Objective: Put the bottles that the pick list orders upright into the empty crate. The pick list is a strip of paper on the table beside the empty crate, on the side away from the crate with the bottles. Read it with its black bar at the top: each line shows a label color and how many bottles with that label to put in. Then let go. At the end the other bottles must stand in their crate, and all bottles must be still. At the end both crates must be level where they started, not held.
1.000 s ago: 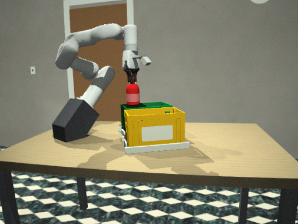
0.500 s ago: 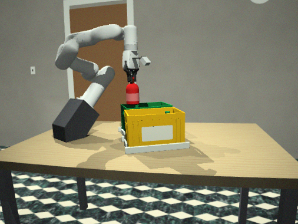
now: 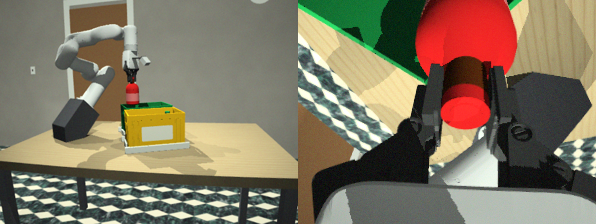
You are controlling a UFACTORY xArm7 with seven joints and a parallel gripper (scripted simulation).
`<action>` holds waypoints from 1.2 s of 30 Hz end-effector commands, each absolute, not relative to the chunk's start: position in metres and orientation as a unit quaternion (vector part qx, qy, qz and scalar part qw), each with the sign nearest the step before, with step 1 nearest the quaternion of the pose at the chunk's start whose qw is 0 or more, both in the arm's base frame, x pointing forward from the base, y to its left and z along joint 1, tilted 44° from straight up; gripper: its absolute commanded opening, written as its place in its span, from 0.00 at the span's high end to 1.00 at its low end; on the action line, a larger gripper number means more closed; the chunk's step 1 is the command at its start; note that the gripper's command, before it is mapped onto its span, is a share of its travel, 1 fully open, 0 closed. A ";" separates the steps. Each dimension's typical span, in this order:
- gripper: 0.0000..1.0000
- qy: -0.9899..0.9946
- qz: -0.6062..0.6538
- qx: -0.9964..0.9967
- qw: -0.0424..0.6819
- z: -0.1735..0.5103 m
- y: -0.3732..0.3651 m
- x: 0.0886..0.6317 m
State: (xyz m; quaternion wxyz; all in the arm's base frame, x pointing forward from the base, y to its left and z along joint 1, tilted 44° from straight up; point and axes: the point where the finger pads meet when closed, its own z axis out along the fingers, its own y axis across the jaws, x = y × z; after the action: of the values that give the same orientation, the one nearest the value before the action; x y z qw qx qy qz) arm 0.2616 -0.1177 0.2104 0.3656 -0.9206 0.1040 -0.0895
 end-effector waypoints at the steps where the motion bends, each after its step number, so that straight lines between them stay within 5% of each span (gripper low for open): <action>1: 1.00 0.105 -0.091 -0.920 0.365 0.211 -0.119 0.262; 36: 1.00 0.105 -0.091 -0.920 0.365 0.208 -0.117 0.263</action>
State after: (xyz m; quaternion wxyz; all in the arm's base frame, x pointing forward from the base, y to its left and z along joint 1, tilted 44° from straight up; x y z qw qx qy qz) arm 0.2620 -0.1180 0.2093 0.3655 -0.9206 0.1041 -0.0897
